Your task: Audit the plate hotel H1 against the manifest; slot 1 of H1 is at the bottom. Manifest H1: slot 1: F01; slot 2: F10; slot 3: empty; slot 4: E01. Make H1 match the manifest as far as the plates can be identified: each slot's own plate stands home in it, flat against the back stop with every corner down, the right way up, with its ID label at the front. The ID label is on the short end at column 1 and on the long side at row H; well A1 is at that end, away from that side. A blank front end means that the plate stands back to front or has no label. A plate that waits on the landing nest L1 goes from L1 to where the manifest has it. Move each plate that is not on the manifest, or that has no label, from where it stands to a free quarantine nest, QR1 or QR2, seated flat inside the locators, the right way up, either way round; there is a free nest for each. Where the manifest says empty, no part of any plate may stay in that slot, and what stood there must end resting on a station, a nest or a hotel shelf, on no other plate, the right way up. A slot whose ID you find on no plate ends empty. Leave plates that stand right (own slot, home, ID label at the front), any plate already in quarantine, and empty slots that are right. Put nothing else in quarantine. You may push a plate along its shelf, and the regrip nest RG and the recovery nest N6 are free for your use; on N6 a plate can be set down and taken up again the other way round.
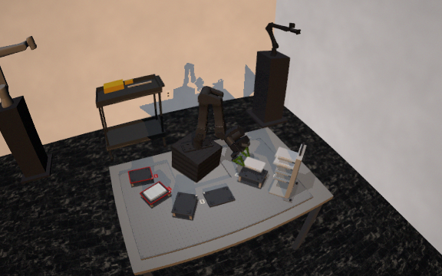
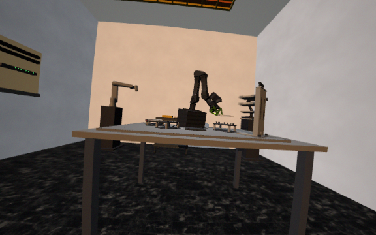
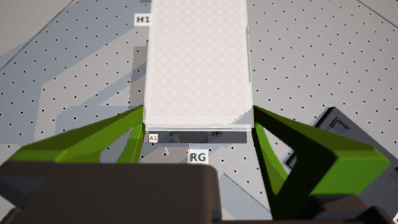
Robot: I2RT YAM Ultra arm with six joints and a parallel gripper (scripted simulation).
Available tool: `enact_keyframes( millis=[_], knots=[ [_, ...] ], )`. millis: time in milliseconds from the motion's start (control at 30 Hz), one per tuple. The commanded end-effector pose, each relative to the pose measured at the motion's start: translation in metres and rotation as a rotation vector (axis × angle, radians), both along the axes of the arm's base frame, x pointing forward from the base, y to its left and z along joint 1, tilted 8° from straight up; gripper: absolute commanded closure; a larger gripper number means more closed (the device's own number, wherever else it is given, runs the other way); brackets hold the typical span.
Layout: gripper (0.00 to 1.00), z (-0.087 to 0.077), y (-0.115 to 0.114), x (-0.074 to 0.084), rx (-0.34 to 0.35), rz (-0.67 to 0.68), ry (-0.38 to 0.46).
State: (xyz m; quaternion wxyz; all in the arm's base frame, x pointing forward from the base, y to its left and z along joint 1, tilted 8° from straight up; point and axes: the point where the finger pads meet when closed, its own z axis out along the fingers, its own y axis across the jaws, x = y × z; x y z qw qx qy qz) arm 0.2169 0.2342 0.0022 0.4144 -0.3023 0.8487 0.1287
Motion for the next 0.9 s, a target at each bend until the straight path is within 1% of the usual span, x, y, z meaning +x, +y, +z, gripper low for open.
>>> enact_keyframes(
  millis=[0, 300, 867],
  knots=[
    [0.14, 0.006, 0.004, 0.003, 0.021, -0.003, -0.017],
    [0.14, 0.006, 0.004, 0.003, 0.021, -0.003, -0.017],
    [0.14, 0.009, 0.013, 0.015, 0.021, -0.003, -0.017]
  ],
)
